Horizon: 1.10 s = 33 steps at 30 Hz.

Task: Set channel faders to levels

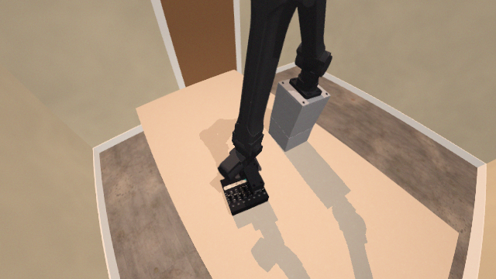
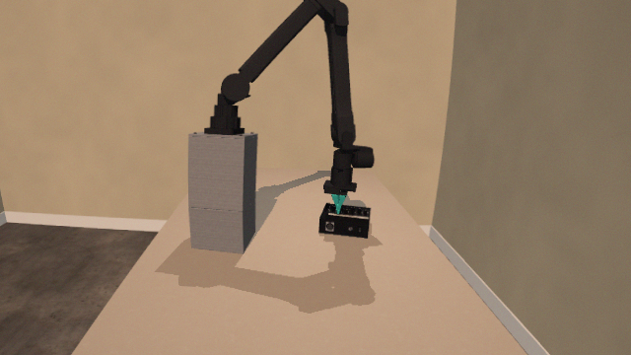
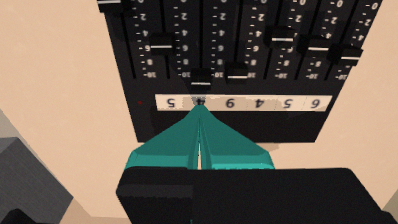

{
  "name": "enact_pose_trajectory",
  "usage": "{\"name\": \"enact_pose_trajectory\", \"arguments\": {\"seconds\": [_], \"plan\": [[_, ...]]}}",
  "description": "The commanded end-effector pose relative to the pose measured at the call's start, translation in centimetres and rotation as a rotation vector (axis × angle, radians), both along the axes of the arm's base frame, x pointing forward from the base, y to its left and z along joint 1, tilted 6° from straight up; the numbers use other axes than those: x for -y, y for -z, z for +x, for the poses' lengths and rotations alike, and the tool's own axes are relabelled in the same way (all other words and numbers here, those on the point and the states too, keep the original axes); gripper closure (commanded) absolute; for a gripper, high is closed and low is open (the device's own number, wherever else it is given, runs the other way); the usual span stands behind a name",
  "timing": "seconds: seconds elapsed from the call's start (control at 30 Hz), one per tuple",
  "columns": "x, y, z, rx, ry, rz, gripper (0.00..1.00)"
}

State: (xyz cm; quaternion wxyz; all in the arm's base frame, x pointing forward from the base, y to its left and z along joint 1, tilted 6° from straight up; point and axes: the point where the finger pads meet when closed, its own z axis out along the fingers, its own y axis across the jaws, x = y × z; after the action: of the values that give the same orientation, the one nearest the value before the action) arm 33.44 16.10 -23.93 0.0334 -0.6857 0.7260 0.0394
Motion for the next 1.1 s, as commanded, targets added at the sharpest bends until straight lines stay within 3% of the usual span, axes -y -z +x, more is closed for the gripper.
{"name": "enact_pose_trajectory", "arguments": {"seconds": [0.0,1.07], "plan": [[-0.54,0.11,0.45,0.013,-0.003,0.009,1.00],[-1.16,-0.11,0.51,0.005,0.001,0.005,1.00]]}}
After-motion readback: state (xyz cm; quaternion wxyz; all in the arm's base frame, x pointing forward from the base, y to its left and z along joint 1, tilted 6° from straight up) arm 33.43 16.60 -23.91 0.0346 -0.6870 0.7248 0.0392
